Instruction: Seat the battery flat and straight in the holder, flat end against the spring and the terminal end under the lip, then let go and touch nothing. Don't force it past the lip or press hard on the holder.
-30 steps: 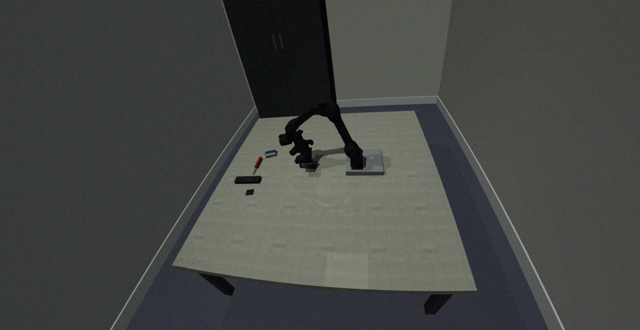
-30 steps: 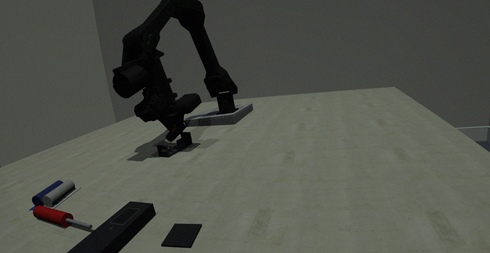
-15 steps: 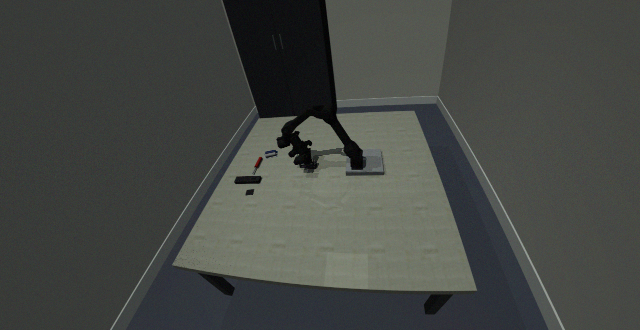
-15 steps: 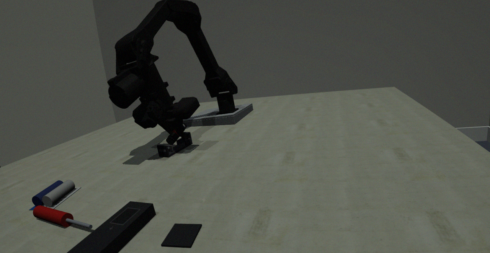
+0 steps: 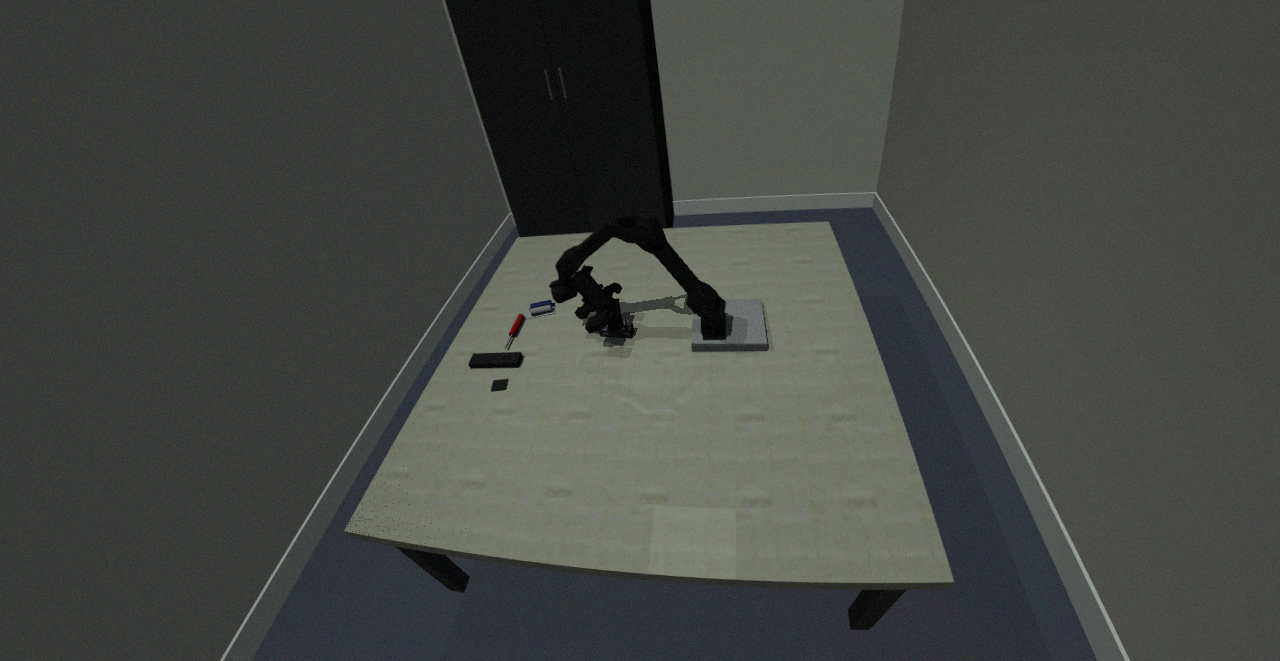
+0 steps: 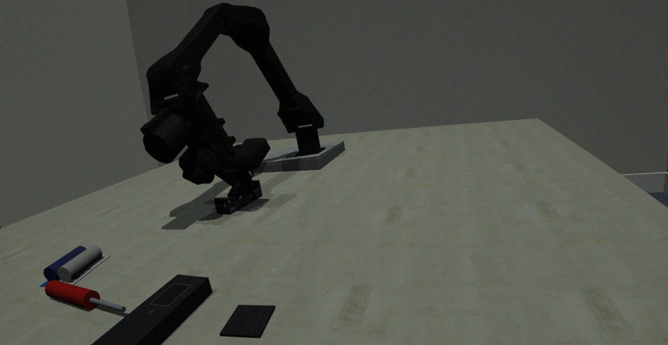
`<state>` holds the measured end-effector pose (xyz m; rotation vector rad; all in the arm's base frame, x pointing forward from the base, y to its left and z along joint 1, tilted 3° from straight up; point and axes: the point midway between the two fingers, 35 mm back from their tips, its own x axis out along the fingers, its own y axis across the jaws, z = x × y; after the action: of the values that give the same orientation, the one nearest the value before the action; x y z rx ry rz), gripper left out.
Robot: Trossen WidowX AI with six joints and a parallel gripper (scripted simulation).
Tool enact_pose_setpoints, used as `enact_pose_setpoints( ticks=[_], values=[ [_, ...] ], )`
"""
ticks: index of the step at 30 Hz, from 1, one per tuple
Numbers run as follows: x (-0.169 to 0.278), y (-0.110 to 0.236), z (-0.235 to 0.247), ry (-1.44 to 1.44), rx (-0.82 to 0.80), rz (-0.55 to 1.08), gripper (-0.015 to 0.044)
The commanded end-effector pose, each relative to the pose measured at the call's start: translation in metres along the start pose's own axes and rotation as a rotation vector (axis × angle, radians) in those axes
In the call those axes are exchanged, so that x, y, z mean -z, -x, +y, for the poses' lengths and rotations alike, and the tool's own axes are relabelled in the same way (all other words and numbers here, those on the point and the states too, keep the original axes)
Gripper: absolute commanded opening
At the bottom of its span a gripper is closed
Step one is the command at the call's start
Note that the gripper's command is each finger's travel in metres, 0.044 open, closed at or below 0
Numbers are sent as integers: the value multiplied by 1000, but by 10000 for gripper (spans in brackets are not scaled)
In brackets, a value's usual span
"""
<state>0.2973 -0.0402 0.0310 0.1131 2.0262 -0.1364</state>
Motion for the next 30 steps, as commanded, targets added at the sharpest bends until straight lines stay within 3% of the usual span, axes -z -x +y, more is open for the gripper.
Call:
enact_pose_setpoints(
  ticks=[1, 30],
  values=[
    [-2, 0, 0, -5, -4, 27, 75],
    [-17, 3, 0, -4, -2, 51, 75]
  ],
)
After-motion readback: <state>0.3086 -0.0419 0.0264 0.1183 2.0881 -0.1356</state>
